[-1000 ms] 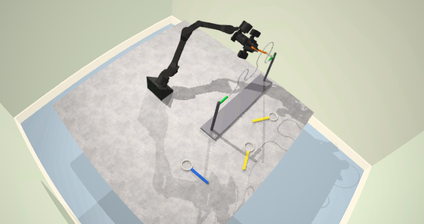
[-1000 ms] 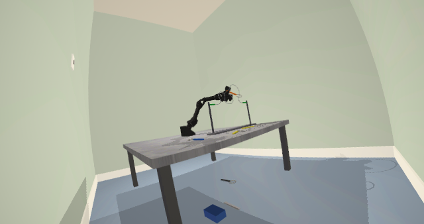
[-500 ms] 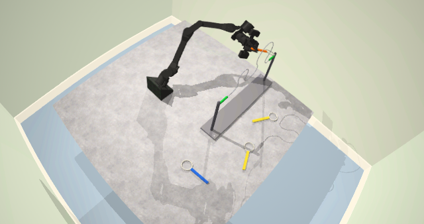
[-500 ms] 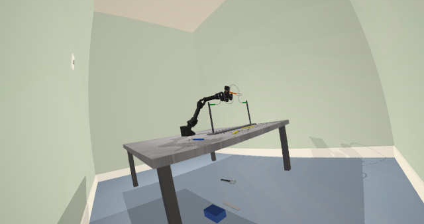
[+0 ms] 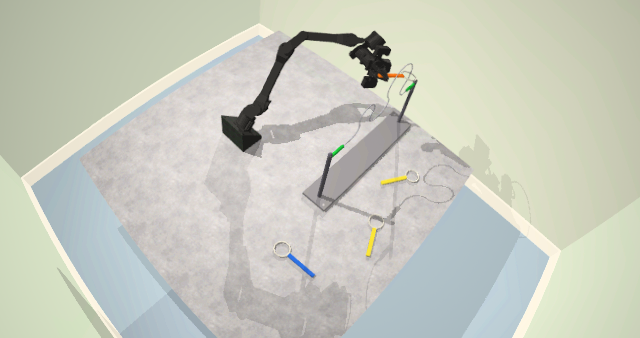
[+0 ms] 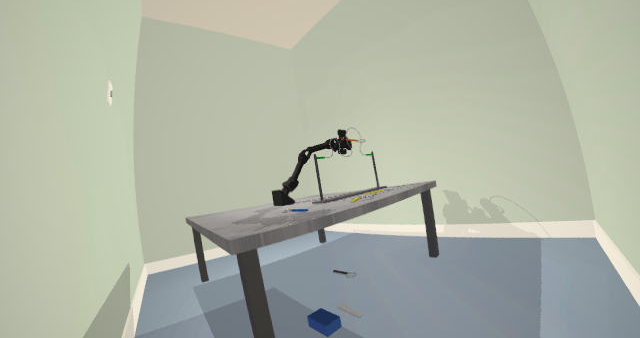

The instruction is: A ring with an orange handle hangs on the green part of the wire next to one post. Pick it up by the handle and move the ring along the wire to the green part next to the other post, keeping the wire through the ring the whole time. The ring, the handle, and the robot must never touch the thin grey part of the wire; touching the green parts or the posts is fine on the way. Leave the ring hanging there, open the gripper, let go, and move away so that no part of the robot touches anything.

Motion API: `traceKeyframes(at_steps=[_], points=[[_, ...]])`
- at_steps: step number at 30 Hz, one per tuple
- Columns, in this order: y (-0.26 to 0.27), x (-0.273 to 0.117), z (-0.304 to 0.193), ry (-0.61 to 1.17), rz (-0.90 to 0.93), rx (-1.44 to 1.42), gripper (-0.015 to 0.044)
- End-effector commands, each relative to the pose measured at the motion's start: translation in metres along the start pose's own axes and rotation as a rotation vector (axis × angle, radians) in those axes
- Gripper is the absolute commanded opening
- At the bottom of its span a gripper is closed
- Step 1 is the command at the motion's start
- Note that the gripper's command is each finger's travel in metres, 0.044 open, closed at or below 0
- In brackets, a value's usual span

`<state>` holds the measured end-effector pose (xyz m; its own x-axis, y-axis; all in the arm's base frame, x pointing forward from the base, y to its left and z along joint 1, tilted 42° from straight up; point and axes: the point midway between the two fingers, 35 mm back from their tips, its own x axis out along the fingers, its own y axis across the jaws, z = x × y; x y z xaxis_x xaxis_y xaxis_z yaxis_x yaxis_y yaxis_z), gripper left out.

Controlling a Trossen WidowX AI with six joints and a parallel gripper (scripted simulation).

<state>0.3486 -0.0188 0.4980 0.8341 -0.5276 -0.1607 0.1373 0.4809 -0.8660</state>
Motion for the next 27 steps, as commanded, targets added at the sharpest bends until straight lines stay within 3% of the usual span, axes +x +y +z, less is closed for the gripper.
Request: traceKeyframes(at_steps=[1,27], points=[[0.002,0.000,0.001,-0.001,0.023,0.053,-0.0150],[0.014,-0.001,0.003,0.006,0.164,0.347,-0.0150]])
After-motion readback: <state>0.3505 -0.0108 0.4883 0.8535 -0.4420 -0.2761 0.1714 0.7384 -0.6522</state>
